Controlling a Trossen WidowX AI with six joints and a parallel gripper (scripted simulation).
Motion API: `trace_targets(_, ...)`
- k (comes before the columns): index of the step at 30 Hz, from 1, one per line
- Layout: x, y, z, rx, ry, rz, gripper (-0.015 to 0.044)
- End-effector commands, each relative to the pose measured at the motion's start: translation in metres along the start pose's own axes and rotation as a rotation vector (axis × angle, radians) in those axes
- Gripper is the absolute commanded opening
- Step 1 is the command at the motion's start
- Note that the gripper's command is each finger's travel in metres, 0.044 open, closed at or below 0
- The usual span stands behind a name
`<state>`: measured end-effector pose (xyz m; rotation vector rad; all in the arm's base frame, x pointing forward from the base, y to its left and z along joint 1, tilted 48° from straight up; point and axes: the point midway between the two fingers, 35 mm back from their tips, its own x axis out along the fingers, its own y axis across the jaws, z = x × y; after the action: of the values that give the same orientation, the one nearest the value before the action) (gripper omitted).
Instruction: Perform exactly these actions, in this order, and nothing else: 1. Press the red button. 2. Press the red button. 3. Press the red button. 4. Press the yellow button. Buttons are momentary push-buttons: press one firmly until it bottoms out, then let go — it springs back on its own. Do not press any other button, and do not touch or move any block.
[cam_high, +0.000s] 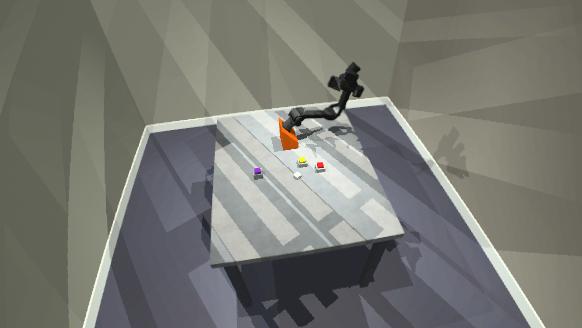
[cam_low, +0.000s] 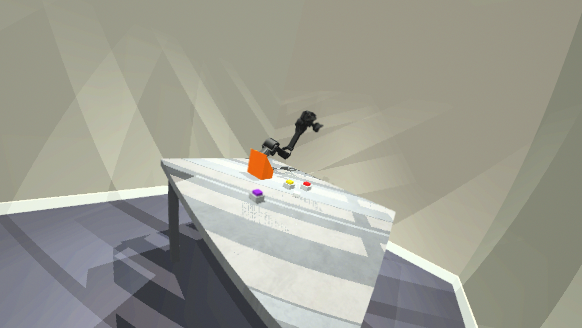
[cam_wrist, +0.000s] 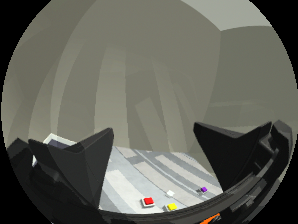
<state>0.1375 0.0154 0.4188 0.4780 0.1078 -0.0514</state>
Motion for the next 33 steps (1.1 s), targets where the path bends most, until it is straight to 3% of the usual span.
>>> trace_targets(1,0.001,-0.001,0.0,0.004,0.008,0.003,0.04)
trace_targets(9,0.074,-0.047,-0.03,0.135,0.414,0.151,0.04)
trace_targets(18,0.147,-0.051,-0.136,0.168,0.973,0.317,0.04)
trace_targets(28,0.151,-0.027,-0.273,0.086,1.55,0.452,0.04)
trace_targets(33,0.149,-0.026,-0.282,0.078,1.589,0.46,0.04)
